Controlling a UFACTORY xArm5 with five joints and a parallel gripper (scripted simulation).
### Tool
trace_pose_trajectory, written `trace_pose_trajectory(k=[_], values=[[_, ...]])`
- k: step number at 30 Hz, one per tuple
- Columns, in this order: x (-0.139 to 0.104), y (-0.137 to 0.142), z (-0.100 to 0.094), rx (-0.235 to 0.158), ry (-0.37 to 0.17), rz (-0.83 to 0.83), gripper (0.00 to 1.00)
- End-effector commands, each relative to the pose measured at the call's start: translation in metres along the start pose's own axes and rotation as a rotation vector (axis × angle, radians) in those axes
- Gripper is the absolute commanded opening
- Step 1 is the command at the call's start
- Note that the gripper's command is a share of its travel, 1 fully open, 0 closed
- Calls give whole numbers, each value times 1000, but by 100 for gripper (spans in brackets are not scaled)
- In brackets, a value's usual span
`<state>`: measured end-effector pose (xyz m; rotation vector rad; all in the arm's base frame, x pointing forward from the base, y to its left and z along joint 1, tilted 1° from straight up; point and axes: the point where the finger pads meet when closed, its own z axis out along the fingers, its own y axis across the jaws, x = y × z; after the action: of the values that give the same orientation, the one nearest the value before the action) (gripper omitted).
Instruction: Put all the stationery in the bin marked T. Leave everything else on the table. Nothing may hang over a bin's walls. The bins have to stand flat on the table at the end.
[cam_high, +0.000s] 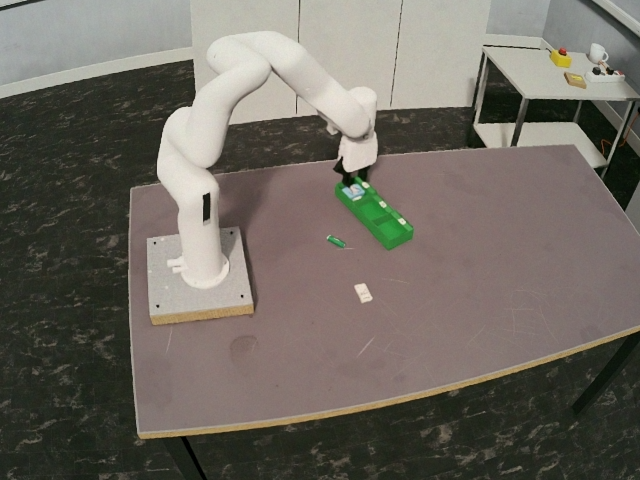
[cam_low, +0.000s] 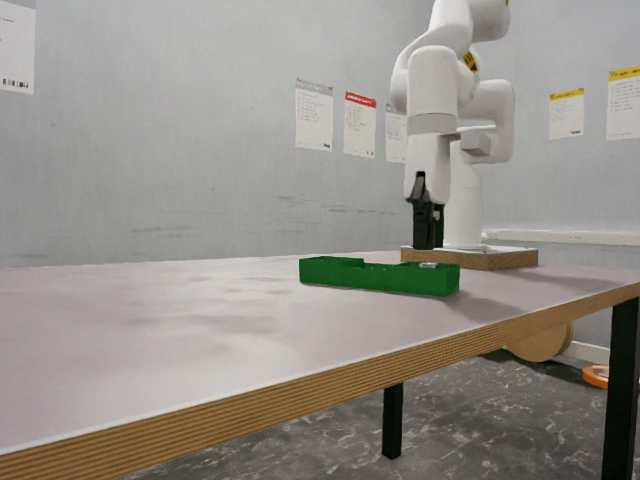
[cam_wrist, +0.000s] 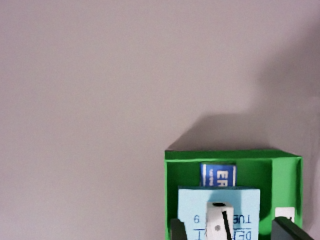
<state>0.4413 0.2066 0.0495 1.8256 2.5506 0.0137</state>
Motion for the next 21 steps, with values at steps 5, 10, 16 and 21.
trace_pose_trajectory(k=[5, 10, 16, 21], values=[[0, 3, -31, -9, 1, 0, 100], [0, 3, -43, -9, 1, 0, 100], [0, 2, -67, -9, 1, 0, 100], [0, 2, -87, -9, 1, 0, 100]])
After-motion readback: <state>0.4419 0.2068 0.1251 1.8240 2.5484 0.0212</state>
